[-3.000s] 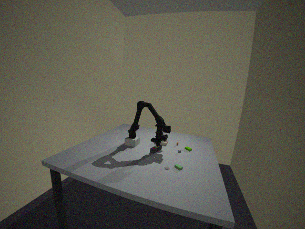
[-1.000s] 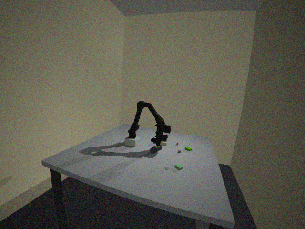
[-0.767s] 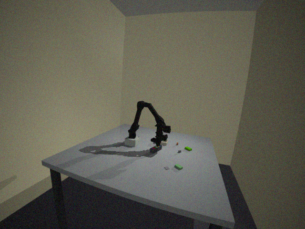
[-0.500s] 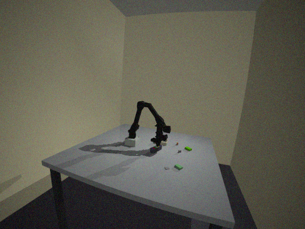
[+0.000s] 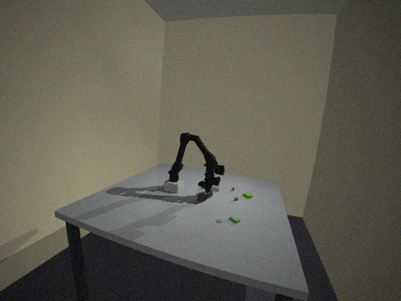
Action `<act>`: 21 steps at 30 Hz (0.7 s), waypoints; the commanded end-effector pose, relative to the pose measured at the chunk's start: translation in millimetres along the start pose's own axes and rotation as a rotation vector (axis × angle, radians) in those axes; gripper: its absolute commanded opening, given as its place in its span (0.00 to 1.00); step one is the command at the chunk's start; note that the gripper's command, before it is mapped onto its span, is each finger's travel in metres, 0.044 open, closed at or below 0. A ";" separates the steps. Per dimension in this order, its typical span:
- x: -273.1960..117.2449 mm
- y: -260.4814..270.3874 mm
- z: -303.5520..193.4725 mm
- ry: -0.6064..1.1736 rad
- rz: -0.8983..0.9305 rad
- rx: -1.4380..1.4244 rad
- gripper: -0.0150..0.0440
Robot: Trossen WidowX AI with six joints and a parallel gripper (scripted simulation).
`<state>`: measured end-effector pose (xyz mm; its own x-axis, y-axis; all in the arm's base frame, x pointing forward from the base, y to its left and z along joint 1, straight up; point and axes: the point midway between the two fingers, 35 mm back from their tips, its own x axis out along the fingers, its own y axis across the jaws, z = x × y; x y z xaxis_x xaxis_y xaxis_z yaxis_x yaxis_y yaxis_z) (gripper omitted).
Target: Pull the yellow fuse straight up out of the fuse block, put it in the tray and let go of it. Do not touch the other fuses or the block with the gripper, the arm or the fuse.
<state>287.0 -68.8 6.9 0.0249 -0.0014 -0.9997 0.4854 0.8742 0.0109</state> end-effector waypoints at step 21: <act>-3.1 0.0 0.2 0.000 0.000 0.000 0.25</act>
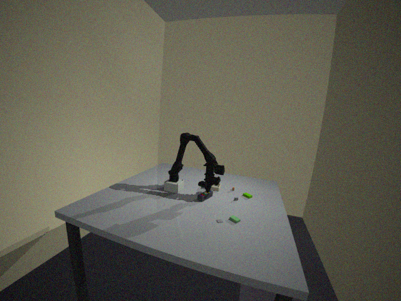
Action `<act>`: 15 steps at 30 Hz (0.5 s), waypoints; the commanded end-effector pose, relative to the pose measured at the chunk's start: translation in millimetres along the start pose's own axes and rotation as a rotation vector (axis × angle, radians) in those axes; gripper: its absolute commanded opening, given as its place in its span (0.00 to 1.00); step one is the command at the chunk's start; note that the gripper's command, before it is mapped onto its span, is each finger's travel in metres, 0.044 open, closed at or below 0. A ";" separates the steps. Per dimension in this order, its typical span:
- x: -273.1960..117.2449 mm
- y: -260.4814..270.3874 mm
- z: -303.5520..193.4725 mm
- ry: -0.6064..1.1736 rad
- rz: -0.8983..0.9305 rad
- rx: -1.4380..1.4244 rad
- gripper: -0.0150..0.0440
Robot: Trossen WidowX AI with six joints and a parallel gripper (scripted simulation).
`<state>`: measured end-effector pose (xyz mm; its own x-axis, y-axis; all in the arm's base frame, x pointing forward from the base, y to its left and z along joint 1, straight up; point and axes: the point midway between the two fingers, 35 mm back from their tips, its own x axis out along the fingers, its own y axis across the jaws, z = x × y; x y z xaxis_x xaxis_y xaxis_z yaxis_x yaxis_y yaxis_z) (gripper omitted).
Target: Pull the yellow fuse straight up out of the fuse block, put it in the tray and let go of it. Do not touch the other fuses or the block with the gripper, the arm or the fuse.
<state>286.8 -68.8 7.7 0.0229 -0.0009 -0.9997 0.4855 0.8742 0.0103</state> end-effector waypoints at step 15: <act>-9.7 0.2 0.8 -0.002 -0.001 -0.001 0.25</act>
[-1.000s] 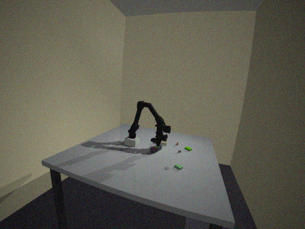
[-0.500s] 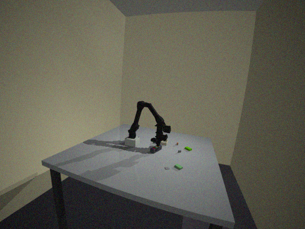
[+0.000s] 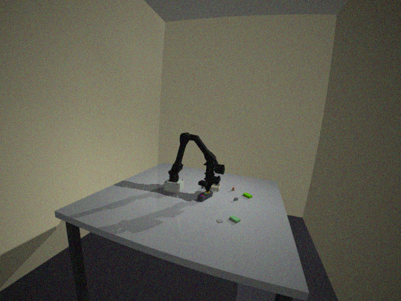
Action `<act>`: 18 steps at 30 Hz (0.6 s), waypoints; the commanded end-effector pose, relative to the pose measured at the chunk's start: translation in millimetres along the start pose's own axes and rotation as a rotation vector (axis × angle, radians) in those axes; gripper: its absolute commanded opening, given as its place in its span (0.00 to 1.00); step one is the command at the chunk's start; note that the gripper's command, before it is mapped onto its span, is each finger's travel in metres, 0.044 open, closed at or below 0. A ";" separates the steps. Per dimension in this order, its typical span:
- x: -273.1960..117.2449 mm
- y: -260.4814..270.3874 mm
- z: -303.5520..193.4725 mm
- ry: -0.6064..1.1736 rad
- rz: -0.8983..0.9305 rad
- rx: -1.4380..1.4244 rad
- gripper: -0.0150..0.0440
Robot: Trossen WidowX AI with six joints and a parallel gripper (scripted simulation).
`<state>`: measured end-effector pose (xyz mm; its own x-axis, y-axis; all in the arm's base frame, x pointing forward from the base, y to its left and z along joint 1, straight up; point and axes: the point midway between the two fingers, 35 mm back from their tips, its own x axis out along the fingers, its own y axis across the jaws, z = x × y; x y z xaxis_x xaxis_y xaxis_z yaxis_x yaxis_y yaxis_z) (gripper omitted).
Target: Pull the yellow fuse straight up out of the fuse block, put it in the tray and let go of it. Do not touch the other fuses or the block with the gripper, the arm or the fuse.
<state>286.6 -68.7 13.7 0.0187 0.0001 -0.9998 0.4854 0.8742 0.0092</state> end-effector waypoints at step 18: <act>-12.5 0.1 1.1 -0.006 -0.001 -0.002 0.25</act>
<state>286.5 -68.6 22.5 0.0175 0.0003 -0.9998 0.4851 0.8744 0.0087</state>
